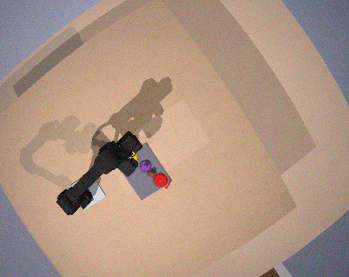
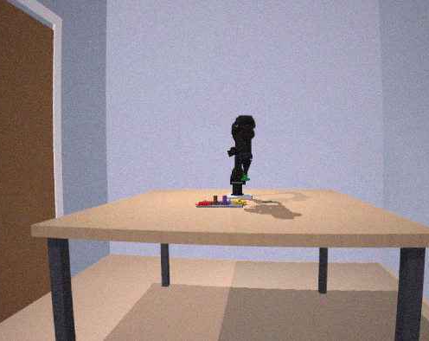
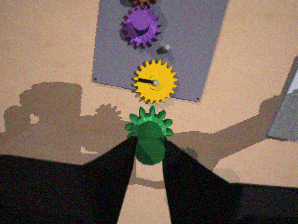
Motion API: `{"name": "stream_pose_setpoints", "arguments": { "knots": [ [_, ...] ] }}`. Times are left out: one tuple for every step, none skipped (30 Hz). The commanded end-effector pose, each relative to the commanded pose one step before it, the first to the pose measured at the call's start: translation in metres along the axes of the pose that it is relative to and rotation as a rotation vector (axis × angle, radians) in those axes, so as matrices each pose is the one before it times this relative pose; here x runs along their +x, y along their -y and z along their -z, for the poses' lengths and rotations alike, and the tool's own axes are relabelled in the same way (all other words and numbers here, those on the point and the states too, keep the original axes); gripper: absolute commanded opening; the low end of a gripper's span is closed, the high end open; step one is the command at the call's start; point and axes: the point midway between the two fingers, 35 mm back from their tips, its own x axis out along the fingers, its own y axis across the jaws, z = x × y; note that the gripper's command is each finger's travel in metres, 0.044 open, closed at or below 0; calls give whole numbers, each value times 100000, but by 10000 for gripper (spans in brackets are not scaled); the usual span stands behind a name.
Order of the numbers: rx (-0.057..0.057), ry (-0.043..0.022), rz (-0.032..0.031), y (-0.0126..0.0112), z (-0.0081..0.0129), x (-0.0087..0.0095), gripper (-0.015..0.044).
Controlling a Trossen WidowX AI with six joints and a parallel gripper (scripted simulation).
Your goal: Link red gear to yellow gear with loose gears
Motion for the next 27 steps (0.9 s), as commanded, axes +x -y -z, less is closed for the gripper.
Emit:
{"name": "stream_pose_setpoints", "arguments": {
  "knots": [
    [-328, -336, -610, 16, -717, 465, 0],
    [-3, 18, -1, -1, -195, 149, 0],
    [-3, 18, -1, 1, -195, 149, 0],
    [-3, 18, -1, 4, -195, 149, 0],
    [-3, 18, -1, 6, -195, 149, 0],
    [-3, 18, -1, 8, -195, 149, 0],
    [-3, 18, -1, 10, -195, 149, 0],
    [-3, 18, 0, 12, -195, 149, 0],
    [-3, 18, 0, 14, -195, 149, 0],
    [-3, 18, 0, 17, -195, 149, 0],
    [-3, 18, 0, 19, -194, 149, 0],
    [-8, 19, -7, 20, -194, 148, 0],
    [-8, 19, -7, 22, -194, 148, 0],
    [-8, 19, -7, 25, -194, 148, 0],
    [-7, 19, -6, 27, -193, 148, 0],
    [-6, 18, -4, 29, -193, 149, 0],
    [-6, 18, -4, 31, -193, 149, 0],
    [-6, 18, -4, 34, -193, 149, 0],
    [-6, 18, -4, 36, -192, 149, 0],
    [-1, 17, 2, 39, -192, 150, 0],
    [-1, 17, 2, 41, -191, 150, 0],
    [-1, 16, 2, 43, -191, 150, 0],
    [-1, 16, 3, 45, -191, 150, 0],
    [-1, 16, 3, 47, -190, 150, 0],
    [-1, 16, 3, 49, -190, 150, 0],
    [-1, 16, 3, 52, -189, 150, 0],
    [-1, 16, 3, 54, -188, 150, 0]
  ]
}}
